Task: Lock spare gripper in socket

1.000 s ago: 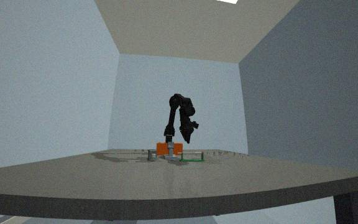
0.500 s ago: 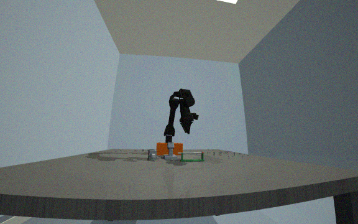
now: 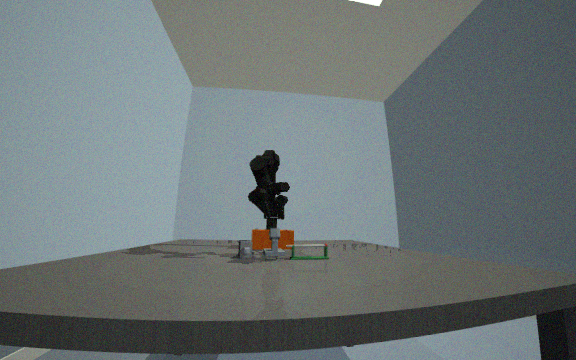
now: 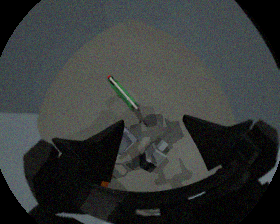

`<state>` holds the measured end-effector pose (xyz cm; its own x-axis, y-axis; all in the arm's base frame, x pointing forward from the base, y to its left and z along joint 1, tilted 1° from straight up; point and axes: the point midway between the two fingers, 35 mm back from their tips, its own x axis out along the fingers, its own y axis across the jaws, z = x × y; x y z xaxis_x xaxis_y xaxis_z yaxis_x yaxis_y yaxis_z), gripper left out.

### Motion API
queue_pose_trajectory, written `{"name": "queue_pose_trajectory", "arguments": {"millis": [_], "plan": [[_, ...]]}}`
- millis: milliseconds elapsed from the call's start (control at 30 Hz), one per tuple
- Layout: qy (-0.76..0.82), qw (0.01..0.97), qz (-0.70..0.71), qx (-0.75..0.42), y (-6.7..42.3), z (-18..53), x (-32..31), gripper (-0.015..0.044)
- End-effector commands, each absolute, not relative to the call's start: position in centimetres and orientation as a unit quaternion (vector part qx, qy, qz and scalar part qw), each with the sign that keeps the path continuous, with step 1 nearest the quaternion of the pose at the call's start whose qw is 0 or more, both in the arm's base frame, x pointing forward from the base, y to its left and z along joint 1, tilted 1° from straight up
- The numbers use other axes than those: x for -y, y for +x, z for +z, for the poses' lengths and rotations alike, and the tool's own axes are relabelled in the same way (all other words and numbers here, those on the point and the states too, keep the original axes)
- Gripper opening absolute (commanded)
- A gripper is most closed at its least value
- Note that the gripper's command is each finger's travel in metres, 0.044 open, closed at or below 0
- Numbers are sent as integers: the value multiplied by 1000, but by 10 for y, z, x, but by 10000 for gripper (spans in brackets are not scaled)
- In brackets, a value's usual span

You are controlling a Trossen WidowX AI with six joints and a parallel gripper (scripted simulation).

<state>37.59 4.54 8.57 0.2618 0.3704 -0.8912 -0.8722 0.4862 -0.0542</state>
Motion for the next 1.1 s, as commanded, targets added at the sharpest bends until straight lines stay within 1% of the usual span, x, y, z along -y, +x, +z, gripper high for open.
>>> {"name": "queue_pose_trajectory", "arguments": {"millis": [0, 167, 367, 733, 1067], "plan": [[-210, 819, 349, -404, 369, 83, -8, 440], [-128, 891, 262, -347, 350, 82, 35, 440], [-49, 947, 171, -266, 313, 83, 72, 440], [-42, 952, 162, -257, 308, 79, 76, 440], [-42, 952, 161, -257, 311, 40, 77, 440]]}}
